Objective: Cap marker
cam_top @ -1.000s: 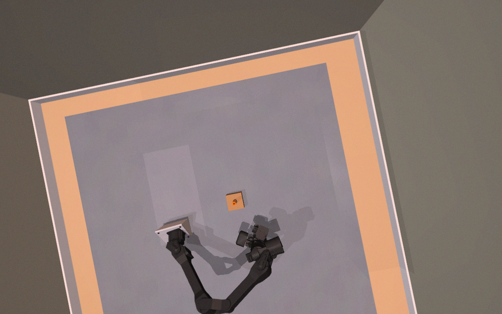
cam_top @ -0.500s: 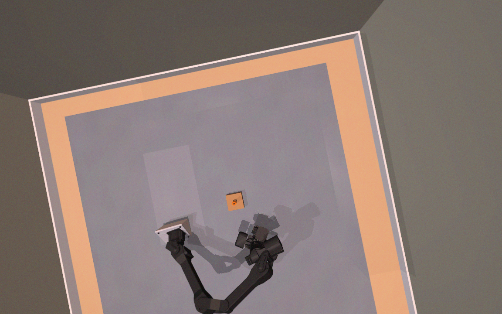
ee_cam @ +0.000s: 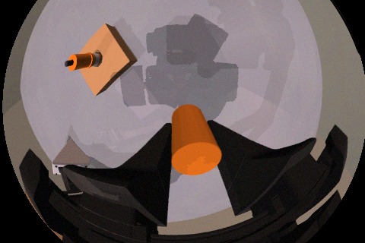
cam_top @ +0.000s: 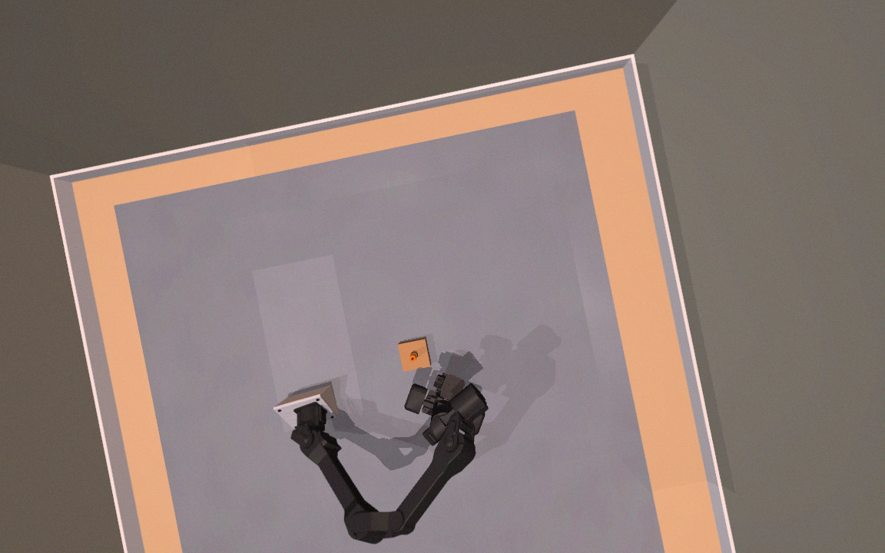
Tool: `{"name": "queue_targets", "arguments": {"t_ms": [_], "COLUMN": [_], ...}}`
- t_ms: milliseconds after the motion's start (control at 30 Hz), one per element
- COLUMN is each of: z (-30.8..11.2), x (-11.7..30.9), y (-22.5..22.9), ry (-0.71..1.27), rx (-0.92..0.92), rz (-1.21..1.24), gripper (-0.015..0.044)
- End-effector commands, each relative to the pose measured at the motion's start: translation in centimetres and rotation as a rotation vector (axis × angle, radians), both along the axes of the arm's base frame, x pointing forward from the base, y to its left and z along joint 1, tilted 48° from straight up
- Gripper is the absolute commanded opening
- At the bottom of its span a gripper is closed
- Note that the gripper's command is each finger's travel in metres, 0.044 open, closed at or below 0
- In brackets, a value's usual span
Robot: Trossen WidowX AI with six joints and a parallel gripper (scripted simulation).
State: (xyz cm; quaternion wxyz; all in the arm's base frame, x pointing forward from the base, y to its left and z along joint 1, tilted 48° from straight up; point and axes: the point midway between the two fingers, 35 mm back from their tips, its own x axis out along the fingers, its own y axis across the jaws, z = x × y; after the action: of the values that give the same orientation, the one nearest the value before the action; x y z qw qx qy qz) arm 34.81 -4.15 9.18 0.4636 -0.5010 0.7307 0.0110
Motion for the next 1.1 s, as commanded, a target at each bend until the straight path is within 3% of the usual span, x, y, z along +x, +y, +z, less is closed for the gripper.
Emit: {"name": "queue_targets", "arguments": {"t_ms": [0, 833, 1067], "z": [-1.0, -6.8, -7.3], "x": [-0.2, -3.5, -3.8], "y": [1.6, 10.9, 11.1], "ry": [0.001, 0.007, 0.007], "rx": [0.008, -0.016, -0.021], "rz": [-0.004, -0.012, -0.013], "gripper": [0.0, 0.0, 0.0]}}
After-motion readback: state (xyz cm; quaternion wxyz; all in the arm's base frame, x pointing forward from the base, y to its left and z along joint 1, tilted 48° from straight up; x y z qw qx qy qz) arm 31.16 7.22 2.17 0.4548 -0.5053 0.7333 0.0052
